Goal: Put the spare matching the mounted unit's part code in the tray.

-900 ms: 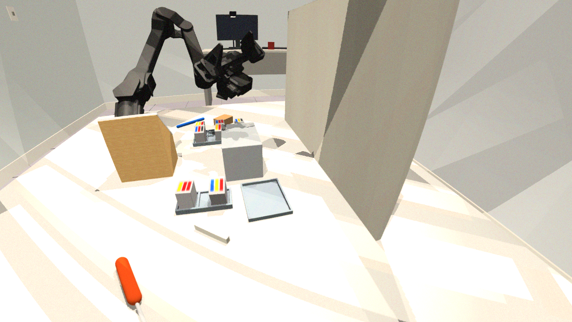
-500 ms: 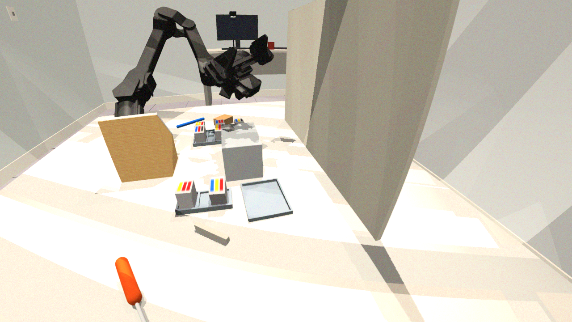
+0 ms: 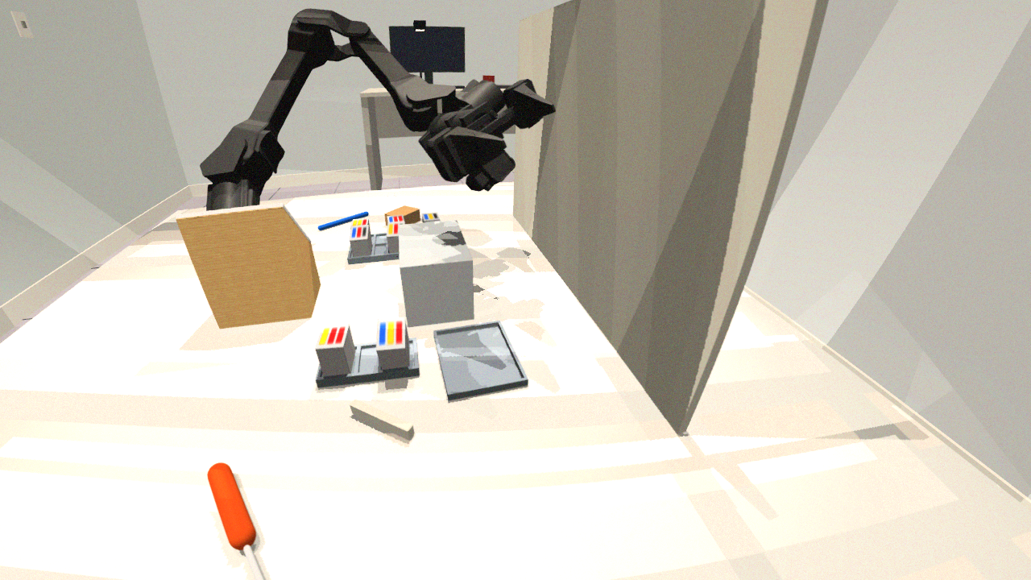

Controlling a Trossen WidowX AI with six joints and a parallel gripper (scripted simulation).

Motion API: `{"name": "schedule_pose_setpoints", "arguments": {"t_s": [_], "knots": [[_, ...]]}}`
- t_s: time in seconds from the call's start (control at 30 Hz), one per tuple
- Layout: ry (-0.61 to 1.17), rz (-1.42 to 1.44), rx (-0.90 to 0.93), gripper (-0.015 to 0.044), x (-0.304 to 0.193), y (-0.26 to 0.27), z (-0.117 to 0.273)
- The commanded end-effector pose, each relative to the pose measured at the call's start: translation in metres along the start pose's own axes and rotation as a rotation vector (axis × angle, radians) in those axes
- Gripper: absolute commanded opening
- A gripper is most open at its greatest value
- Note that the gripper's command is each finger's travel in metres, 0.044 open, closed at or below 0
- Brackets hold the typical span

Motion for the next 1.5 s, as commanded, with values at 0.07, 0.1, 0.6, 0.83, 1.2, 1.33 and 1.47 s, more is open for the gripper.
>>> {"name": "schedule_pose_setpoints", "arguments": {"t_s": [0.07, 0.1, 0.6, 0.83, 1.2, 1.33, 1.47], "knots": [[-0.68, -0.554, 0.582, 0.044, -0.001, -0.013, -0.05], [-0.7, -0.581, 0.623, 0.044, -0.003, -0.013, -0.05], [-0.923, -1.037, 1.356, 0.044, -0.034, -0.018, -0.037], [-0.907, -1.132, 1.625, 0.044, -0.048, -0.017, -0.025], [-0.907, -1.132, 1.625, 0.044, -0.048, -0.017, -0.025], [-0.907, -1.132, 1.625, 0.044, -0.048, -0.017, -0.025], [-0.907, -1.132, 1.625, 0.044, -0.048, -0.017, -0.025]]}}
Point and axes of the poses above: the point midway between the two fingers, 35 mm back from their tips, its own z axis back along the fingers, its own y axis across the jaws, x = y × z, the point moved 8 cm from there along z, back along the fingers, and after that the axes turned 9 degrees about z, right-handed, at the moved point
